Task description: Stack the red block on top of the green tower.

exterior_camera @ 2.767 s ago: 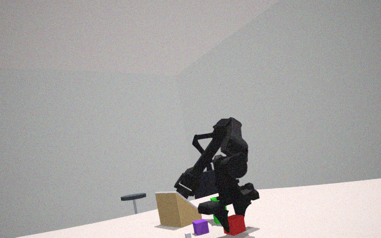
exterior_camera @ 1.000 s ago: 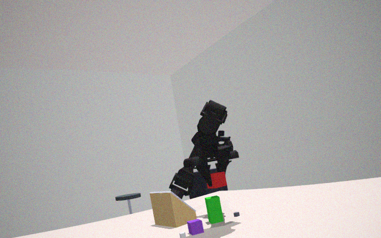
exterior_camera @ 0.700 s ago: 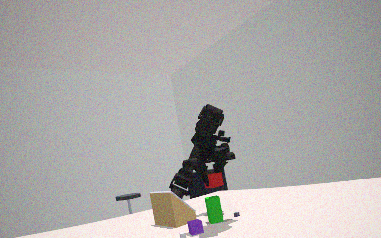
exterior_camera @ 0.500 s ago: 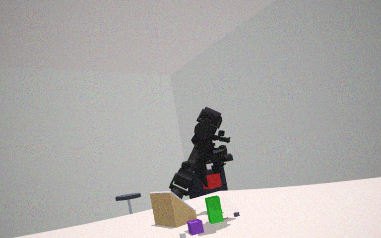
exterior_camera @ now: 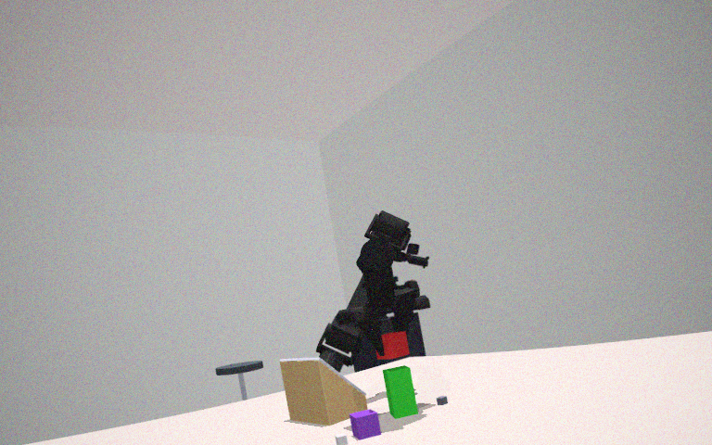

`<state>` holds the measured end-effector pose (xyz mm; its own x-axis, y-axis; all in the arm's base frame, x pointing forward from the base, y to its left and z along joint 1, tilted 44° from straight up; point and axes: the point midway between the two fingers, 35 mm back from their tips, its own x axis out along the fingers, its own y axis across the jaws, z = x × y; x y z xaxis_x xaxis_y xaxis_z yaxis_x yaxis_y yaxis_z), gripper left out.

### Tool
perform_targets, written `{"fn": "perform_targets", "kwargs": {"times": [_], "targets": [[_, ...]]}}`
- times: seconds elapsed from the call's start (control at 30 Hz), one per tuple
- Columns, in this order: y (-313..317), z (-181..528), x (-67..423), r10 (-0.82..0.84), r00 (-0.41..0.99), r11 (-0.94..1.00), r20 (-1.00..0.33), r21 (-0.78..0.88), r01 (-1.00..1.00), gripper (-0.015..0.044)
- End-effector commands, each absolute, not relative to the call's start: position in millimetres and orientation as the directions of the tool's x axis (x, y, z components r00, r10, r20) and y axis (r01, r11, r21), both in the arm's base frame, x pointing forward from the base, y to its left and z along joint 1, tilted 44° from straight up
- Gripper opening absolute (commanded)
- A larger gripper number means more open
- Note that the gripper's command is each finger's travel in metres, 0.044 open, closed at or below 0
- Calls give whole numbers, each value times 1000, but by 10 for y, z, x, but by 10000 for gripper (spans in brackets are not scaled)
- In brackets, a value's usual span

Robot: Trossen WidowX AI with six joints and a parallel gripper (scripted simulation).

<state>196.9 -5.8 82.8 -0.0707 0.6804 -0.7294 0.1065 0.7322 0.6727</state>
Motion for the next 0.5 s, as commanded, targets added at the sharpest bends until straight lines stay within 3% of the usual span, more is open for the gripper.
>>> {"fn": "perform_targets", "kwargs": {"times": [0.0,0.47], "targets": [[26,756,1954,682,-72,730,-727,674,108,0],[120,660,1939,683,-72,730,-727,675,108,0]]}}
